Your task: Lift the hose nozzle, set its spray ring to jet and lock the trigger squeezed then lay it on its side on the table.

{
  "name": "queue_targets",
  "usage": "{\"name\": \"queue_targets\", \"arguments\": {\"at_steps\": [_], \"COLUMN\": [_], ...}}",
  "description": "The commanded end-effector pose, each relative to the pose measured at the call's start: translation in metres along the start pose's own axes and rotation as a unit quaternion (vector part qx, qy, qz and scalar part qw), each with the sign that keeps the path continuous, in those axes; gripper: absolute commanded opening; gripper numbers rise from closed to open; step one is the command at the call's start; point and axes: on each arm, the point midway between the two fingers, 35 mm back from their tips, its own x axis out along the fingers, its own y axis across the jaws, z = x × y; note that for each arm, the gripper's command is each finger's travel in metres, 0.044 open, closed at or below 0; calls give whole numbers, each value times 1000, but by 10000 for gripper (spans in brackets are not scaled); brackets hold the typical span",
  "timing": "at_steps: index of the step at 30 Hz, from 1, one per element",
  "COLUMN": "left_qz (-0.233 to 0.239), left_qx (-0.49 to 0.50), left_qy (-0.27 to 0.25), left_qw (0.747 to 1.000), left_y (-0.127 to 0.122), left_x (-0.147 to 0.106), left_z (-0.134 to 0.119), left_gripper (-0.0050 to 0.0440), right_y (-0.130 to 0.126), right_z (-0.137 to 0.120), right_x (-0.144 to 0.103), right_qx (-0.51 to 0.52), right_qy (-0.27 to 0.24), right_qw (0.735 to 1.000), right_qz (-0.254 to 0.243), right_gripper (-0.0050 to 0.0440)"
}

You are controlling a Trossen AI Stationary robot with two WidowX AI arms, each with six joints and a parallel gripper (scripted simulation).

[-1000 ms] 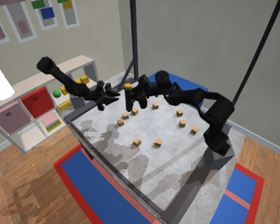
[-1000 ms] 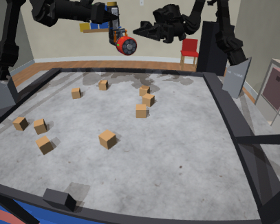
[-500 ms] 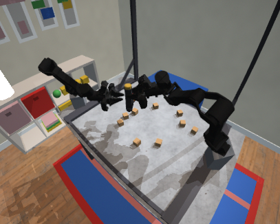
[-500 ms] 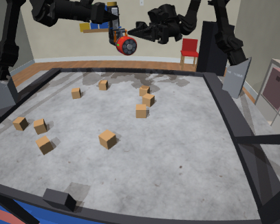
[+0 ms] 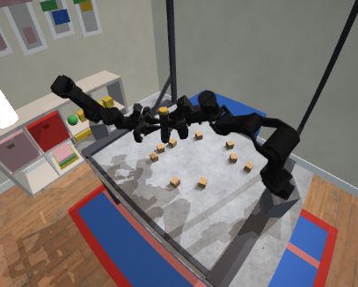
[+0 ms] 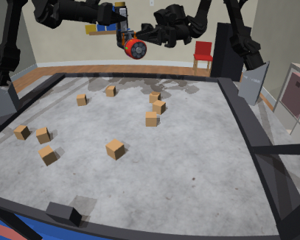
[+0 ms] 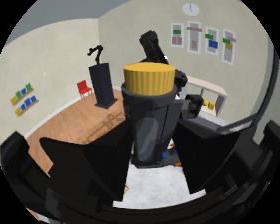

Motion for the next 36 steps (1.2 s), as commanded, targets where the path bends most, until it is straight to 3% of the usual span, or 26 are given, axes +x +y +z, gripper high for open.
{"name": "queue_targets", "arguments": {"at_steps": [1, 36], "left_qz": [0, 0], "left_qx": [-15, -15], "left_qy": [-11, -11], "left_qw": [1000, 1000], "left_y": [3, 3], "left_x": [0, 0], "left_z": [10, 10], "left_gripper": [169, 169], "right_y": [-5, -32], "right_z": [6, 7], "right_x": [2, -1], "right_qx": [-5, -8], "right_qy": [-8, -9], "right_qw": [1000, 1000], "right_qz": [-6, -2], "right_gripper": [171, 171]}}
